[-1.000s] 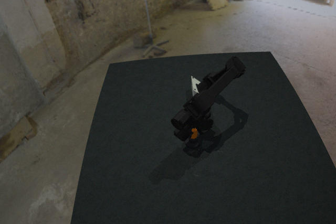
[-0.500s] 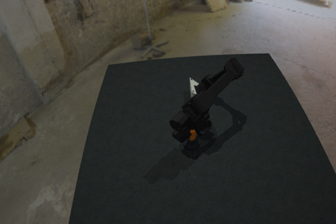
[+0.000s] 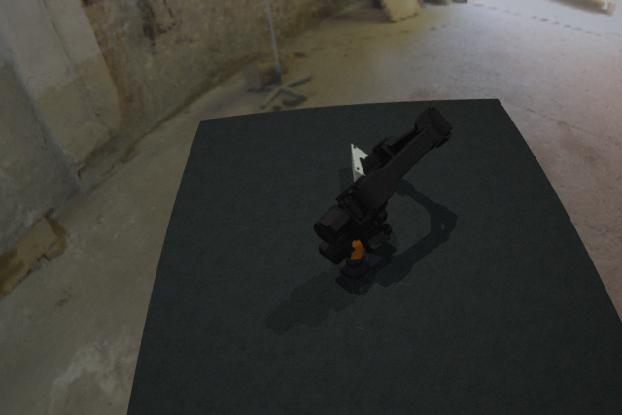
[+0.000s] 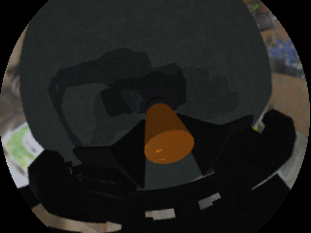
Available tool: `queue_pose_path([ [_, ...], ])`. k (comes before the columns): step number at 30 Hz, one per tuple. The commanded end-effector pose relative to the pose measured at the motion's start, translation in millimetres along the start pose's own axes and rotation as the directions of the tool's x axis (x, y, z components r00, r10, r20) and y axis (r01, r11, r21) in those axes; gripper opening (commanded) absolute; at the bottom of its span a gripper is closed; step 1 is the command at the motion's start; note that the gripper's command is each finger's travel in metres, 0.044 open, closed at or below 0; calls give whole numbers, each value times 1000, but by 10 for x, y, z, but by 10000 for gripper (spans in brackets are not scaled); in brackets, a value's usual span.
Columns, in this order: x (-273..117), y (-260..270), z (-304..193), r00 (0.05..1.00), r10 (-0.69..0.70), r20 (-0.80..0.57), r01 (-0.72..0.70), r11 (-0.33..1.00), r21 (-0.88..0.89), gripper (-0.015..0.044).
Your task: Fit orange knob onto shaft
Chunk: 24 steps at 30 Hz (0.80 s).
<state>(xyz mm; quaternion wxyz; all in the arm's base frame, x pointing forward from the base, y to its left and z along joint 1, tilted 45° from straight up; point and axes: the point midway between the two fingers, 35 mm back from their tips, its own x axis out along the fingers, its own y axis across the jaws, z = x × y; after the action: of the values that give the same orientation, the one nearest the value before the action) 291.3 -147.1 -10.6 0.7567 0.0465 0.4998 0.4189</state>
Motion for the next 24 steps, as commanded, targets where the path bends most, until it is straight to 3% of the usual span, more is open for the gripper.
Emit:
queue_pose_path([
  [1, -10, -3, 11, 1000, -4, 3, 4, 1000, -5, 0],
  [7, -48, -10, 21, 1000, -4, 3, 4, 1000, -14, 0],
  [14, -44, -23, 10, 1000, -4, 3, 4, 977, -213, 0],
  [24, -28, -7, -5, 1000, -4, 3, 4, 977, -213, 0],
])
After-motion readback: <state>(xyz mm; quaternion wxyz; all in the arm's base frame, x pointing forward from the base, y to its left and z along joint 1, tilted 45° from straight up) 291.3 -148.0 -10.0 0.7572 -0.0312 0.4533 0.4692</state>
